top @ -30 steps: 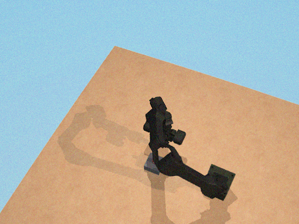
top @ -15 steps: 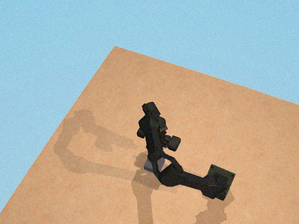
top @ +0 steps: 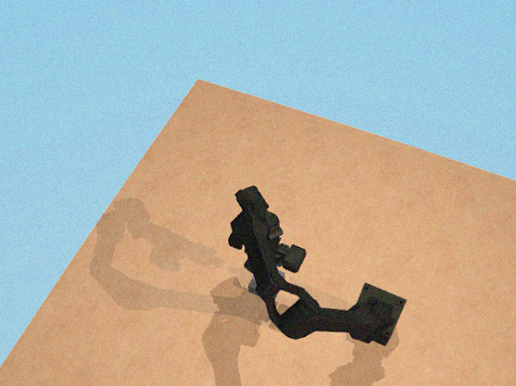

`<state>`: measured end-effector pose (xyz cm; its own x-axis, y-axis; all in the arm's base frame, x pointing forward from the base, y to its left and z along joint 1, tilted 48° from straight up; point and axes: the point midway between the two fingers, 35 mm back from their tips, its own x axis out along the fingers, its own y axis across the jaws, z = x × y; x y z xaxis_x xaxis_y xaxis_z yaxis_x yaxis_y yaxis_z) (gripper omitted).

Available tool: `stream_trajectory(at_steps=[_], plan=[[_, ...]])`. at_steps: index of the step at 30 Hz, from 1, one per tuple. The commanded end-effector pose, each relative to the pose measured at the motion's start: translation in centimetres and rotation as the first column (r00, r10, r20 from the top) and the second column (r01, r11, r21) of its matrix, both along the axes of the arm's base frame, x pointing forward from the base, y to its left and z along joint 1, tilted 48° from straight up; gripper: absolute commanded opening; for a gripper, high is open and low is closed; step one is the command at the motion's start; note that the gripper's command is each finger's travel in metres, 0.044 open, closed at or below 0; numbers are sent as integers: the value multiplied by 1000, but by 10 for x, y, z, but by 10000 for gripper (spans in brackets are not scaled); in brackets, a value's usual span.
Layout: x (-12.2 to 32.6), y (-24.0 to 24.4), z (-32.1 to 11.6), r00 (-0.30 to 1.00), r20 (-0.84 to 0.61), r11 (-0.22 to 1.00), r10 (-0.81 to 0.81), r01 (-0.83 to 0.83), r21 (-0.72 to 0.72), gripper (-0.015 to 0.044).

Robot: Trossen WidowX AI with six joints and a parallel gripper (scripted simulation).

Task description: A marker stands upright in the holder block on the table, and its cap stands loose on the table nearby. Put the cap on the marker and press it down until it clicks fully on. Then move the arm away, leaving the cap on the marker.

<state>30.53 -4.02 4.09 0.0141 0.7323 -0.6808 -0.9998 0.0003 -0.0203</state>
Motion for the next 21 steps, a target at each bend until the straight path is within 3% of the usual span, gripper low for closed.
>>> stream_trajectory(at_steps=[1, 21], plan=[[-1, 3, 2, 1000, -4, 1000, -5, 5, 3, 0], [1, 22, -16, 1000, -3, 1000, -6, 6, 2, 0]])
